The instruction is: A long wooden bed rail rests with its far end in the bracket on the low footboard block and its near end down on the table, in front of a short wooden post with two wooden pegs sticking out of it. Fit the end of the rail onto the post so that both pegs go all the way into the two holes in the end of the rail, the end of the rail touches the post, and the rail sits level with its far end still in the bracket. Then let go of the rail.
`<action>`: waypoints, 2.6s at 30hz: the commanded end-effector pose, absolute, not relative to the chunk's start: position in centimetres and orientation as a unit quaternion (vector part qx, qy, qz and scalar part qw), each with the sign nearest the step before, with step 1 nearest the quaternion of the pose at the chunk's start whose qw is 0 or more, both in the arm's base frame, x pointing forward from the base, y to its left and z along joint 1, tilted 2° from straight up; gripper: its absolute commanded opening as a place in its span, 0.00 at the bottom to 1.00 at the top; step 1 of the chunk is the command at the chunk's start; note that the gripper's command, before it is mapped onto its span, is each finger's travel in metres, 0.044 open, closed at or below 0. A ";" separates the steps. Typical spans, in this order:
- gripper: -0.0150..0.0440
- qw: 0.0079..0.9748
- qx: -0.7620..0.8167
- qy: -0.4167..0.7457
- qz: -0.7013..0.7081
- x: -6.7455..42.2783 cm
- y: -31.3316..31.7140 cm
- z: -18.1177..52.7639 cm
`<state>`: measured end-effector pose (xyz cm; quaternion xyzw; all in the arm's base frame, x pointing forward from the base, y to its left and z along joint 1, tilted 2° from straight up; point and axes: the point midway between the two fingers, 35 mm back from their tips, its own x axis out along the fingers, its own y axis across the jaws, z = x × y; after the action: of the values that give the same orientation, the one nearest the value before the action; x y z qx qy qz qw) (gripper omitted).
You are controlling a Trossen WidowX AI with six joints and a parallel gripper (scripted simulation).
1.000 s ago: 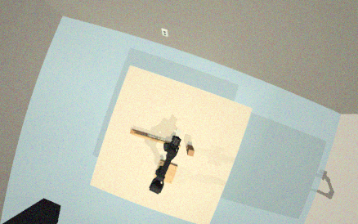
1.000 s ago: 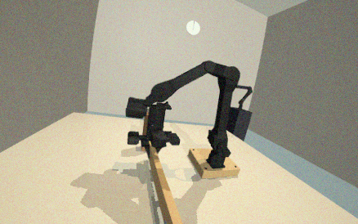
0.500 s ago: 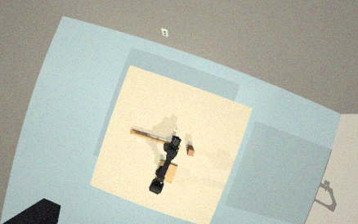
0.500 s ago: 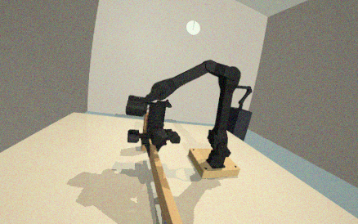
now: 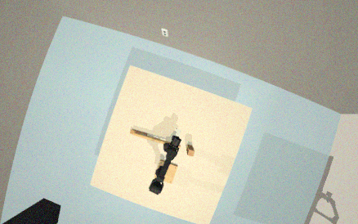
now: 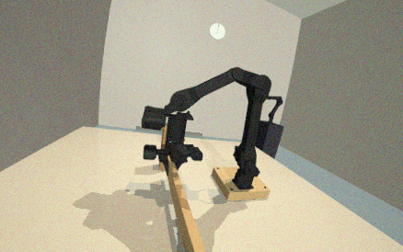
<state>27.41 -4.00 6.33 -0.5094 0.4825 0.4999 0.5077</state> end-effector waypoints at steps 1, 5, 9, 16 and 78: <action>0.25 0.511 -0.510 0.480 0.499 27.5 -4.0 6.2; 0.25 0.511 -0.510 0.480 0.499 27.5 -4.0 6.1; 0.25 0.511 -0.510 0.480 0.499 27.5 -4.0 6.2; 0.25 0.511 -0.510 0.480 0.499 27.4 -4.0 6.4; 0.25 0.510 -0.510 0.480 0.498 27.3 -5.1 6.4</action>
<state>27.23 -4.83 6.25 -0.5087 0.4805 0.4997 0.5105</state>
